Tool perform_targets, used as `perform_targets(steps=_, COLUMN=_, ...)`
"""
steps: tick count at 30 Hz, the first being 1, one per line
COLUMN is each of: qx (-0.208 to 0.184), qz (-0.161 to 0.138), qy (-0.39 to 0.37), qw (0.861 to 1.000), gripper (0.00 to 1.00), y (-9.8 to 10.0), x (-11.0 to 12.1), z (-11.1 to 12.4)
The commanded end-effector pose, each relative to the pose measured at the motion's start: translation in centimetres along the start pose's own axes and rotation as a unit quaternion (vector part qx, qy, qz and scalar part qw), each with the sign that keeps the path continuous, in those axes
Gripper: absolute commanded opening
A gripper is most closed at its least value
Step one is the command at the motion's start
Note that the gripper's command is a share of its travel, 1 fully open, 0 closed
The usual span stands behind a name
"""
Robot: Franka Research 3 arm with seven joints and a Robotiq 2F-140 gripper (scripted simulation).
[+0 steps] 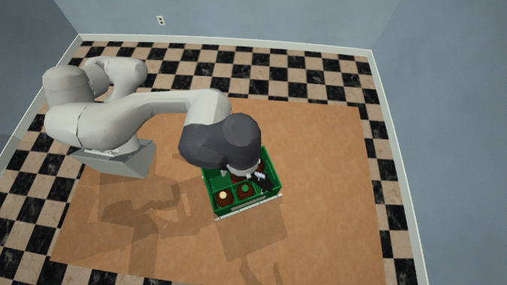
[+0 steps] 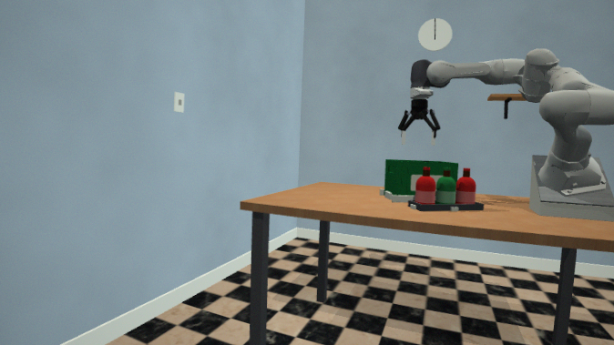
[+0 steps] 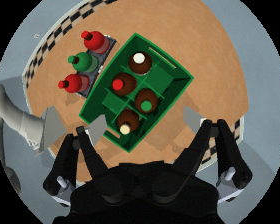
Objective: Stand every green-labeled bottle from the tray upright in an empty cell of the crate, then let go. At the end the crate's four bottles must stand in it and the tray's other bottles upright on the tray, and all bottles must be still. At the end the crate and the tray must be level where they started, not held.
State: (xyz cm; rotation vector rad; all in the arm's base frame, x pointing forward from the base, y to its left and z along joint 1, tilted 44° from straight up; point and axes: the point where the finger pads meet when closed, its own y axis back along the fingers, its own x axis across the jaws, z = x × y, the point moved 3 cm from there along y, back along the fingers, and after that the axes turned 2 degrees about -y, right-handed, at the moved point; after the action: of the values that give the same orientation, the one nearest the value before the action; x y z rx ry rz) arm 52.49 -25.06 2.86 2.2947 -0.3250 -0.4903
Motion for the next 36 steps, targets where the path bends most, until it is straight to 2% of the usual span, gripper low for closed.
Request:
perform_targets(steps=1, qx=0.002, qz=-0.001, qy=0.006, qw=1.0, gripper=1.0, y=-0.11, x=0.07, z=-0.07)
perform_targets(steps=2, qx=0.002, qz=-0.001, qy=0.006, qw=1.0, gripper=1.0, y=-0.11, x=0.07, z=-0.07)
perform_targets(steps=3, qx=0.002, qz=-0.001, qy=0.006, qw=1.0, gripper=0.0, y=-0.11, x=0.07, z=-0.07)
perform_targets(steps=36, qx=0.002, qz=-0.001, qy=0.006, qw=1.0, gripper=0.0, y=-0.11, x=0.07, z=-0.07)
